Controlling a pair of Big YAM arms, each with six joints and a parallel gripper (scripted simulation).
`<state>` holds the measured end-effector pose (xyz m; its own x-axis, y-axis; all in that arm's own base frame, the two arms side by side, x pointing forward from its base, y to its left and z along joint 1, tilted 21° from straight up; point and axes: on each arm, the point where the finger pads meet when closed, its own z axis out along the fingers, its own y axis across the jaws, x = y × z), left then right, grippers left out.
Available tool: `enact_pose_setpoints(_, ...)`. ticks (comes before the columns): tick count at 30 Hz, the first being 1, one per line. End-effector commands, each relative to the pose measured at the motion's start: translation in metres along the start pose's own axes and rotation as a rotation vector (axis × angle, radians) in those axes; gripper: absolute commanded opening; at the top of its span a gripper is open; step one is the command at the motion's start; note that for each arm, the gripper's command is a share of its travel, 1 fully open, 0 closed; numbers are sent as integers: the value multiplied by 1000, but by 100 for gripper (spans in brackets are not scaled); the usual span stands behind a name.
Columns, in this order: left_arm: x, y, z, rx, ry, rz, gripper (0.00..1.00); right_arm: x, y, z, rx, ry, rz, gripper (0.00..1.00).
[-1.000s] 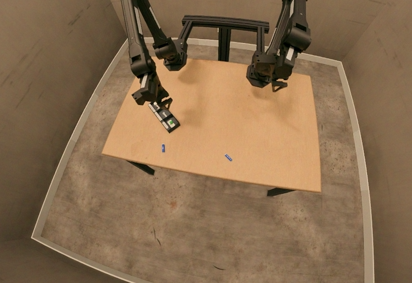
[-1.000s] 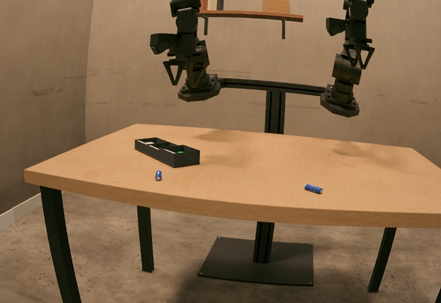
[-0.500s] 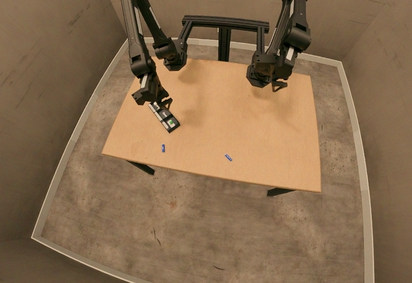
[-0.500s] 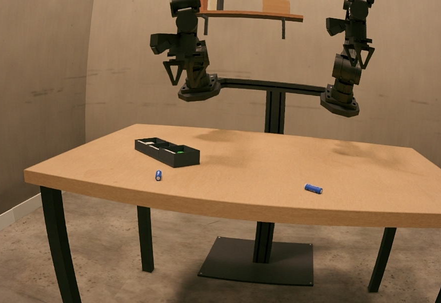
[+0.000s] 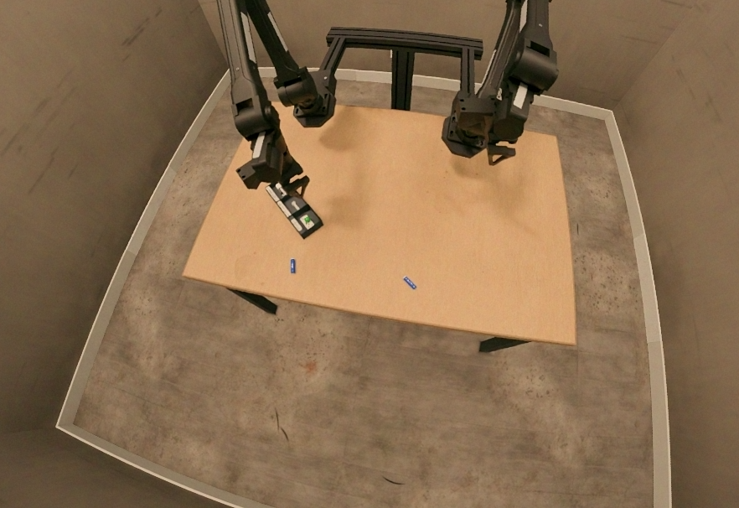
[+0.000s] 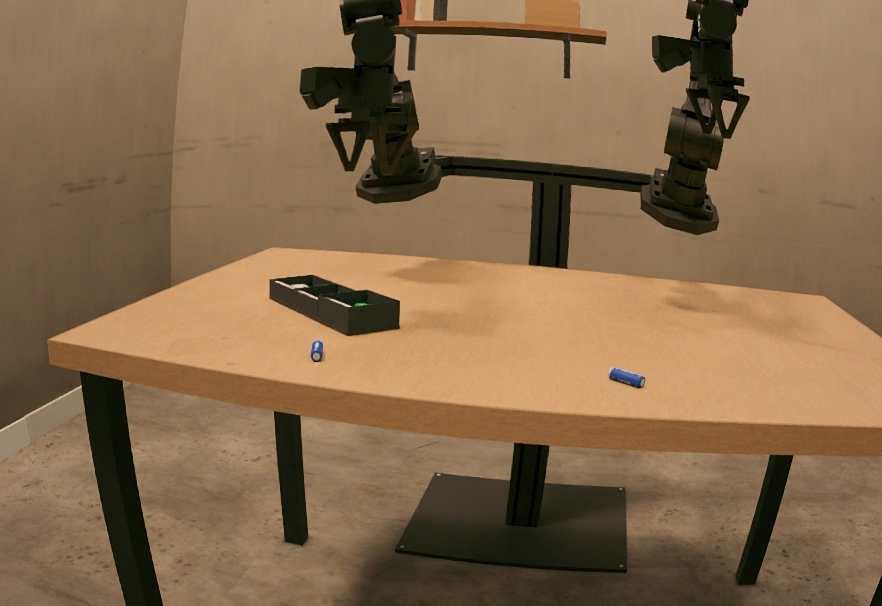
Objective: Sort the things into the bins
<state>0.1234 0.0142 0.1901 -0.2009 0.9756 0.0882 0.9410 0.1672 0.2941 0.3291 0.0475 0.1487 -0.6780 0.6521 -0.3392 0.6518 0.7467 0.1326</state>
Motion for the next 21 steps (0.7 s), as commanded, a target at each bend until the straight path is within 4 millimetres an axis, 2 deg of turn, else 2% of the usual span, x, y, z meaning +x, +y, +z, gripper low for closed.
enact_pose_setpoints(1, 1, 15, -30, -67, -22, -9, 100, -8, 9, -7, -23, -17, 7, 100)
enact_pose_setpoints(3, 1, 15, -30, -67, -22, -9, 100, -8, 9, -7, -23, -17, 7, 100)
enact_pose_setpoints(4, 1, 15, -30, -67, -22, -9, 100, -5, 6, 2, -8, -9, 7, 100)
enact_pose_setpoints(5, 1, 15, -30, -67, -22, -9, 100, -8, 9, -7, -23, -17, 7, 100)
enact_pose_setpoints(8, 1, 15, -30, -67, -22, -9, 100, -8, 9, -7, -23, -17, 7, 100)
enact_pose_setpoints(9, 1, 15, -30, -67, -22, -9, 100, -4, 5, 3, -5, -7, 6, 100)
enact_pose_setpoints(10, 1, 15, -30, -67, -22, -9, 100, -8, 9, -7, -22, -17, 6, 100)
enact_pose_setpoints(21, 1, 15, -30, -67, -22, -9, 100, -8, 9, -7, -22, -17, 6, 100)
